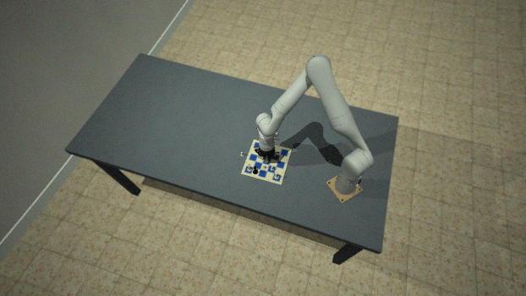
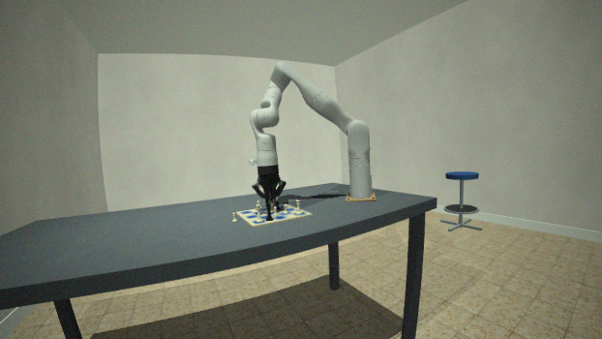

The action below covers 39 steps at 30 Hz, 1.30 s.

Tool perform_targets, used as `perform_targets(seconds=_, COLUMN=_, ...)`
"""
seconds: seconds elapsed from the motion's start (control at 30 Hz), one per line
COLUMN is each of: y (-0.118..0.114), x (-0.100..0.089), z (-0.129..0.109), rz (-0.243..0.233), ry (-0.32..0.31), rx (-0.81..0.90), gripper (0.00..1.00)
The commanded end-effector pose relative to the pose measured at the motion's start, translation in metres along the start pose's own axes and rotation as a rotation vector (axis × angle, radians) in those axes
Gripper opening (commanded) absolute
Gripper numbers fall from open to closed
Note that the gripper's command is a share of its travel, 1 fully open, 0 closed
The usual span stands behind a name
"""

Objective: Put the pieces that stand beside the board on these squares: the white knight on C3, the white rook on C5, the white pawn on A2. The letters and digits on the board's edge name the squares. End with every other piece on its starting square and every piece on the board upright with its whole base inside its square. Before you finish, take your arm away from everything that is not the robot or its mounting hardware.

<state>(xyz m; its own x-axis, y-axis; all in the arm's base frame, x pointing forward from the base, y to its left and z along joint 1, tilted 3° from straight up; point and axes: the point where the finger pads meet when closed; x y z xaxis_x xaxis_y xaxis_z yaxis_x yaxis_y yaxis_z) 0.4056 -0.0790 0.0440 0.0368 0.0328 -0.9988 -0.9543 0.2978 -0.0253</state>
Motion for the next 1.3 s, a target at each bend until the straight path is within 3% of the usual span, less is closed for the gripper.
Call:
perform_targets(seconds=0.0, y=-0.0005, x=-0.0005, z=0.0001, rz=-0.001, ry=0.0, rx=0.0, gripper=0.0)
perform_targets(seconds=1.27, y=-0.0005, x=0.0028, z=0.0001, rz=-0.001, ry=0.0, rx=0.0, gripper=0.0)
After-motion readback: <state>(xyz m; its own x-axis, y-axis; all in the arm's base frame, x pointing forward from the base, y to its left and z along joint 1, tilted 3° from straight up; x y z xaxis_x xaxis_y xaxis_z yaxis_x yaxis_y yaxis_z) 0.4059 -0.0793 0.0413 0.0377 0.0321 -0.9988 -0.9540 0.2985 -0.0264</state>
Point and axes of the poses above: the point where the finger pads meet when closed, its own x axis out along the fingers, its own y axis across the jaws, z = x × y, and after that the axes turned 10 degrees about x, right-handed
